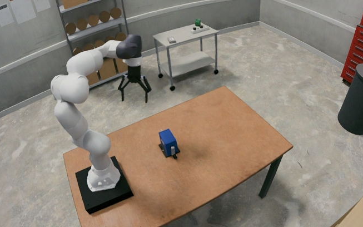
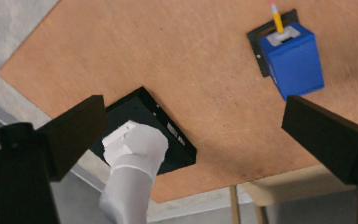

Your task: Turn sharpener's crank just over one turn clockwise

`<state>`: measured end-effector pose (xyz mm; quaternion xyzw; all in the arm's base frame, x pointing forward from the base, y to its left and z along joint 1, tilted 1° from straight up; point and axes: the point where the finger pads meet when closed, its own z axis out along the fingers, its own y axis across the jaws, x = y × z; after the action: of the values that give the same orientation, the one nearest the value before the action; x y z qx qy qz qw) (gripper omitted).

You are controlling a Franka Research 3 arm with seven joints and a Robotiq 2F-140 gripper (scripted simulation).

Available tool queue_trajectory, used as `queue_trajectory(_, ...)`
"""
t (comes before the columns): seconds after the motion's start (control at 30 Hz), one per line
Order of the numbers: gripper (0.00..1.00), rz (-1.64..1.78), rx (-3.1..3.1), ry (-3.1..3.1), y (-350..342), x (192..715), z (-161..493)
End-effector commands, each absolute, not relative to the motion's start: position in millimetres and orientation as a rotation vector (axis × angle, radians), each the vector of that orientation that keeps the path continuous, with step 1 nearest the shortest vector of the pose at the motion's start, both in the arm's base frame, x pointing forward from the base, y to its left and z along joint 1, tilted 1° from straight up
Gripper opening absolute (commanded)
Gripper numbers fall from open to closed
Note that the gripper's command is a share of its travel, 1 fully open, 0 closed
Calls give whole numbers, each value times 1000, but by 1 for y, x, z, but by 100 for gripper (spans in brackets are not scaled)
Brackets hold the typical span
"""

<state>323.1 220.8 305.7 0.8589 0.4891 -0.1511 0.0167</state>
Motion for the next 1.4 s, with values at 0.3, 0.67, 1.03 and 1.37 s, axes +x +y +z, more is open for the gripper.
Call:
queue_trajectory(0.3,100,-392,2883,1038,206,363,320)
queue_trajectory(0.67,100,-329,2989,707,186,399,334)
queue_trajectory(1.03,100,-270,3057,381,163,432,347)
queue_trajectory(1.37,100,-225,3085,128,143,455,357)
